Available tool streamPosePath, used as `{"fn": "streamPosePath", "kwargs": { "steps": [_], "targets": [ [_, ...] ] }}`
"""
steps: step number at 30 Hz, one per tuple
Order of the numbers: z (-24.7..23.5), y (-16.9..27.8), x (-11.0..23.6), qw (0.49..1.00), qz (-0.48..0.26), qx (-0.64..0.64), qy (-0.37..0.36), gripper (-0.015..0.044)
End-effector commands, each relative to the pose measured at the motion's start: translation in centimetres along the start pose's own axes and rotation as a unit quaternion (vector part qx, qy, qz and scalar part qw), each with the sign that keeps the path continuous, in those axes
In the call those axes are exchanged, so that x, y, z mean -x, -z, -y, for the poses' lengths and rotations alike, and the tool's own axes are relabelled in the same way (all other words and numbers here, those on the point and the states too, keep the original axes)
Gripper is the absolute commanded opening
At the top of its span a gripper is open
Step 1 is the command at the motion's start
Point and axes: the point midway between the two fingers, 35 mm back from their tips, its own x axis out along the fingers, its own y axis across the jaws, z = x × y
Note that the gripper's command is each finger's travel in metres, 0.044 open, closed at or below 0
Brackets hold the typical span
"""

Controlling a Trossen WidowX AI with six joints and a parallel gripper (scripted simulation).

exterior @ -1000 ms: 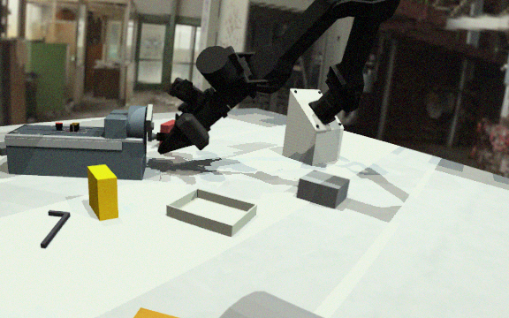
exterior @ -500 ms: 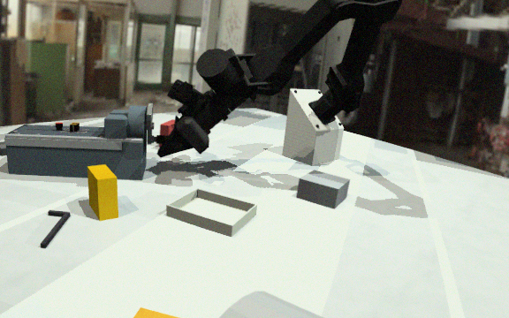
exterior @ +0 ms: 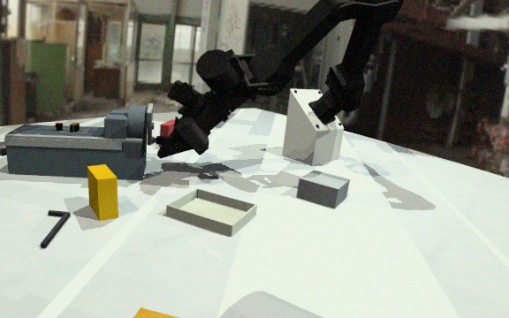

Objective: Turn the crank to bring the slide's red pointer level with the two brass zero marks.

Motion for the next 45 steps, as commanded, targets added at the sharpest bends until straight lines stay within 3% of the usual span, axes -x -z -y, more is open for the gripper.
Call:
{"fn": "streamPosePath", "kwargs": {
  "steps": [1, 45],
  "targets": [
    [-0.91, 0.19, -0.18, 1.000, -0.004, 0.005, -0.009, 0.0000],
    [-1.43, 0.13, -0.12, 1.000, -0.004, 0.005, -0.009, 0.0000]
  ]
}}
